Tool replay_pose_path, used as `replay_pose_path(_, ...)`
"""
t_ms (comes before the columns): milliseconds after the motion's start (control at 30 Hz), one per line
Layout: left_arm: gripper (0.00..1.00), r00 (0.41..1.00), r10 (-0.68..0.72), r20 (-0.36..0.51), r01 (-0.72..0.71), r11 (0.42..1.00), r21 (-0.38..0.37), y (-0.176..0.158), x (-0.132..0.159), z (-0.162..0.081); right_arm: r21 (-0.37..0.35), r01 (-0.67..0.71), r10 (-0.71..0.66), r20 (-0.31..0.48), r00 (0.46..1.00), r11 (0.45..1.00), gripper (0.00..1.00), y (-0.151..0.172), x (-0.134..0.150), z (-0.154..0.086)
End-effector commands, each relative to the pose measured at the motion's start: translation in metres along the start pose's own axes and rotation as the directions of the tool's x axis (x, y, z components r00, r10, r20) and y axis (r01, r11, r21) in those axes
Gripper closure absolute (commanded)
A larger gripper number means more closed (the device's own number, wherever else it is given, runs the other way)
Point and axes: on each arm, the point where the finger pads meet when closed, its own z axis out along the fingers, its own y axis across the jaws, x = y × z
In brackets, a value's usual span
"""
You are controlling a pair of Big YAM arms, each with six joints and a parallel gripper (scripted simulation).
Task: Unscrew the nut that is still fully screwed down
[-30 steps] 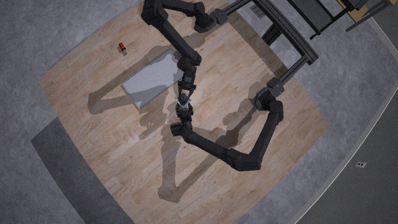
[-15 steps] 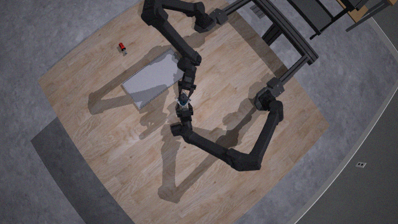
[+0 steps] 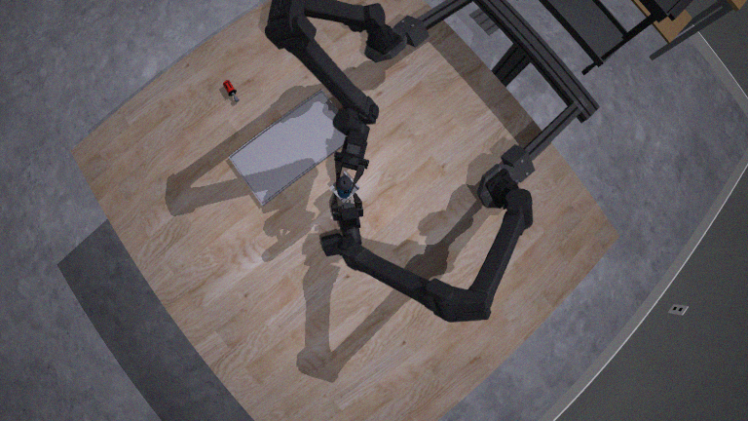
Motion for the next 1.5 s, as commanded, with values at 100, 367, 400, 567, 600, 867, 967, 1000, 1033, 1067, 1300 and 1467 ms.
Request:
replay_pose_path(100, 0.41, 0.999, 0.032, -0.007, -0.031, 0.999, 0.015, 0.0025, -0.0141, 0.0085, 0.032, 0.008, -0.01, 0.051, 0.999, 0.999, 0.58, -0.01, -0.0105, 0.0074)
replay_pose_path(367, 0.41, 0.999, 0.032, -0.007, -0.031, 0.999, 0.015, 0.0025, -0.0141, 0.0085, 0.034, 0.008, -0.01, 0.061, 0.998, 0.999, 0.58, -0.0107, -0.0152, 0.0082)
replay_pose_path(400, 0.41, 0.999, 0.032, -0.007, -0.031, 0.999, 0.015, 0.0025, -0.0141, 0.0085, 0.034, 0.008, -0.01, 0.061, 0.998, 0.999, 0.58, -0.0107, -0.0152, 0.0082)
replay_pose_path(567, 0.41, 0.999, 0.032, -0.007, -0.031, 0.999, 0.015, 0.0025, -0.0141, 0.0085, 0.034, 0.008, -0.01, 0.055, 0.998, 0.999, 0.58, -0.0104, -0.0116, 0.0082)
replay_pose_path(600, 0.41, 0.999, 0.032, -0.007, -0.031, 0.999, 0.015, 0.0025, -0.0141, 0.0085, 0.034, 0.008, -0.01, 0.053, 0.999, 0.999, 0.58, -0.0104, -0.0101, 0.0083)
replay_pose_path(867, 0.41, 0.999, 0.032, -0.007, -0.031, 0.999, 0.015, 0.0025, -0.0141, 0.0085, 0.035, 0.008, -0.01, 0.063, 0.998, 0.999, 0.58, -0.0111, -0.0153, 0.0091)
replay_pose_path(967, 0.41, 0.999, 0.032, -0.007, -0.031, 0.999, 0.015, 0.0025, -0.0141, 0.0085, 0.035, 0.008, -0.01, 0.063, 0.998, 0.999, 0.58, -0.0111, -0.0153, 0.0091)
replay_pose_path(1000, 0.41, 0.999, 0.032, -0.007, -0.031, 0.999, 0.015, 0.0025, -0.0141, 0.0085, 0.035, 0.008, -0.01, 0.063, 0.998, 0.999, 0.58, -0.0111, -0.0153, 0.0091)
replay_pose_path(1033, 0.41, 0.999, 0.032, -0.007, -0.031, 0.999, 0.015, 0.0025, -0.0141, 0.0085, 0.035, 0.008, -0.01, 0.063, 0.998, 0.999, 0.58, -0.0111, -0.0153, 0.0091)
replay_pose_path(1067, 0.41, 0.999, 0.032, -0.007, -0.031, 0.999, 0.015, 0.0025, -0.0141, 0.0085, 0.035, 0.008, -0.01, 0.063, 0.998, 0.999, 0.58, -0.0111, -0.0153, 0.0091)
replay_pose_path(1300, 0.41, 0.999, 0.032, -0.007, -0.031, 0.999, 0.015, 0.0025, -0.0141, 0.0085, 0.035, 0.008, -0.01, 0.06, 0.998, 0.999, 0.58, -0.011, -0.0123, 0.0091)
replay_pose_path(1467, 0.41, 0.999, 0.032, -0.007, -0.031, 0.999, 0.015, 0.0025, -0.0141, 0.0085, 0.036, 0.008, -0.01, 0.06, 0.998, 0.999, 0.58, -0.0111, -0.0124, 0.0092)
